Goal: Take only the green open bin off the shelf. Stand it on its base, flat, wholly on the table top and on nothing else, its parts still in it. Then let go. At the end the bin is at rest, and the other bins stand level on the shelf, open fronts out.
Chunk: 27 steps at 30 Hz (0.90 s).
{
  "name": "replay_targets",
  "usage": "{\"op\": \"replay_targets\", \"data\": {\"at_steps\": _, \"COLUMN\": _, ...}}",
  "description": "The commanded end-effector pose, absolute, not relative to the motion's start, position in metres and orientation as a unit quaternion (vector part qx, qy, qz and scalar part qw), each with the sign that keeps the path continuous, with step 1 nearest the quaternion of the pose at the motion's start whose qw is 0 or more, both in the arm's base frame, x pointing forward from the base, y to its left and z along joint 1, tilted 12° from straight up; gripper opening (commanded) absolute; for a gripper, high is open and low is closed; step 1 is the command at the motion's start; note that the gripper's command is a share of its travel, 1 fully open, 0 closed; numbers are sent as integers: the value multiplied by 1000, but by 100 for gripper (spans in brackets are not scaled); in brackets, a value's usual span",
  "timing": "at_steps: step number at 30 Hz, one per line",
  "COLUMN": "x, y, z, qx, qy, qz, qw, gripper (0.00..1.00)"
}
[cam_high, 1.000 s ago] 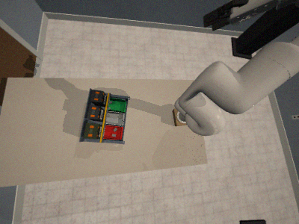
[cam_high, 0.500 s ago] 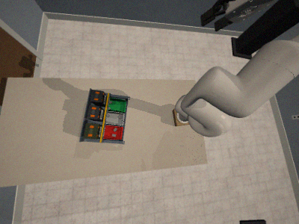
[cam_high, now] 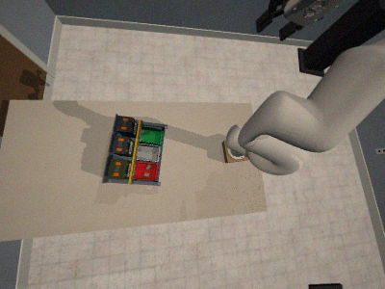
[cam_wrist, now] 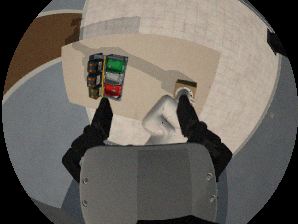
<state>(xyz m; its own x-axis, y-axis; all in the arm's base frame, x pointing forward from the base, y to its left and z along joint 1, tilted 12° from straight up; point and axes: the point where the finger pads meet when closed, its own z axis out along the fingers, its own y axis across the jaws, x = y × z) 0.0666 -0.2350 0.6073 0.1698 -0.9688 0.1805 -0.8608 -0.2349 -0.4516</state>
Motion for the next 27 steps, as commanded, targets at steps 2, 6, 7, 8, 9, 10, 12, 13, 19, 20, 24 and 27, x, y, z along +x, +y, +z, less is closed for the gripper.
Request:
{"op": "replay_targets", "data": {"at_steps": 2, "x": 67, "y": -235, "z": 606, "qx": -751, "qy": 619, "qz": -192, "qw": 123, "gripper": 100}}
{"op": "replay_targets", "data": {"at_steps": 6, "x": 67, "y": -235, "z": 606, "qx": -751, "qy": 619, "qz": -192, "qw": 123, "gripper": 100}}
{"op": "replay_targets", "data": {"at_steps": 7, "x": 67, "y": -235, "z": 606, "qx": -751, "qy": 619, "qz": -192, "qw": 123, "gripper": 100}}
{"op": "replay_targets", "data": {"at_steps": 8, "x": 67, "y": -235, "z": 606, "qx": -745, "qy": 633, "qz": -174, "qw": 118, "gripper": 100}}
{"op": "replay_targets", "data": {"at_steps": 9, "x": 67, "y": -235, "z": 606, "qx": -739, "qy": 646, "qz": -154, "qw": 113, "gripper": 100}}
{"op": "replay_targets", "data": {"at_steps": 10, "x": 67, "y": -235, "z": 606, "qx": -732, "qy": 659, "qz": -133, "qw": 108, "gripper": 100}}
{"op": "replay_targets", "data": {"at_steps": 12, "x": 67, "y": -235, "z": 606, "qx": -717, "qy": 684, "qz": -91, "qw": 97, "gripper": 100}}
{"op": "replay_targets", "data": {"at_steps": 13, "x": 67, "y": -235, "z": 606, "qx": -717, "qy": 684, "qz": -91, "qw": 97, "gripper": 100}}
{"op": "replay_targets", "data": {"at_steps": 19, "x": 67, "y": -235, "z": 606, "qx": -717, "qy": 684, "qz": -91, "qw": 97, "gripper": 100}}
{"op": "replay_targets", "data": {"at_steps": 20, "x": 67, "y": -235, "z": 606, "qx": -717, "qy": 684, "qz": -91, "qw": 97, "gripper": 100}}
{"op": "replay_targets", "data": {"at_steps": 24, "x": 67, "y": -235, "z": 606, "qx": -717, "qy": 684, "qz": -91, "qw": 97, "gripper": 100}}
{"op": "replay_targets", "data": {"at_steps": 27, "x": 67, "y": -235, "z": 606, "qx": -709, "qy": 696, "qz": -72, "qw": 92, "gripper": 100}}
